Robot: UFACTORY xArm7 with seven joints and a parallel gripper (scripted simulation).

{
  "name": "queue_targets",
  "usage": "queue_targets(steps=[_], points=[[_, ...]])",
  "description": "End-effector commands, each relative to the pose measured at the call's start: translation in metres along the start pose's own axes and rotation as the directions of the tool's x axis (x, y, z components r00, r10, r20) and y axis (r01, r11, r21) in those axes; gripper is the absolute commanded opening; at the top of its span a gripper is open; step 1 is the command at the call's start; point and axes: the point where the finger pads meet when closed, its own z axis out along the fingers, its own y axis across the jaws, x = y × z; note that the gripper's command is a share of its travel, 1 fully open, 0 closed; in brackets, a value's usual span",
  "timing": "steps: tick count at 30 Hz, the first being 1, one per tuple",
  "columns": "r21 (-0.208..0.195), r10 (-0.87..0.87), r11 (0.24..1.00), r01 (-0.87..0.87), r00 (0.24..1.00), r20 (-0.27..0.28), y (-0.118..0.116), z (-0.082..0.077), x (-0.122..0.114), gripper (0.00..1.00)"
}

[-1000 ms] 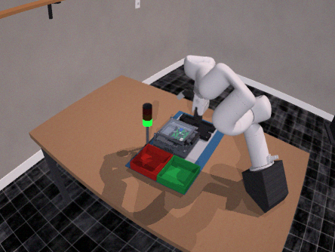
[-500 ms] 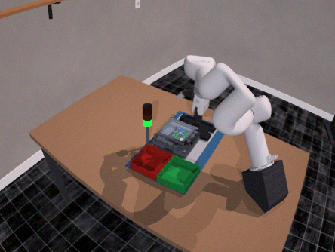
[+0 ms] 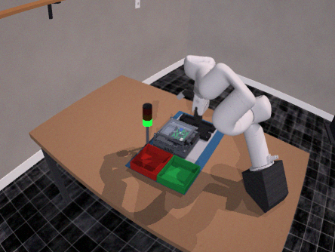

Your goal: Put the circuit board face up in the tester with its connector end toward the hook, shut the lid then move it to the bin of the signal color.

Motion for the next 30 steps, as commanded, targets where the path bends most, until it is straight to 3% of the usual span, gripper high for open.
queue_targets(steps=[1,21,30], points=[[0.0,-0.001,1.0,0.001,1.0,-0.002,0.0,-0.001,0.0,0.0],[0.0,-0.001,1.0,0.001,1.0,-0.002,-0.002,-0.001,0.001,0.0],[0.0,-0.001,1.0,0.001,1.0,-0.002,-0.03,-0.001,0.001,0.0]])
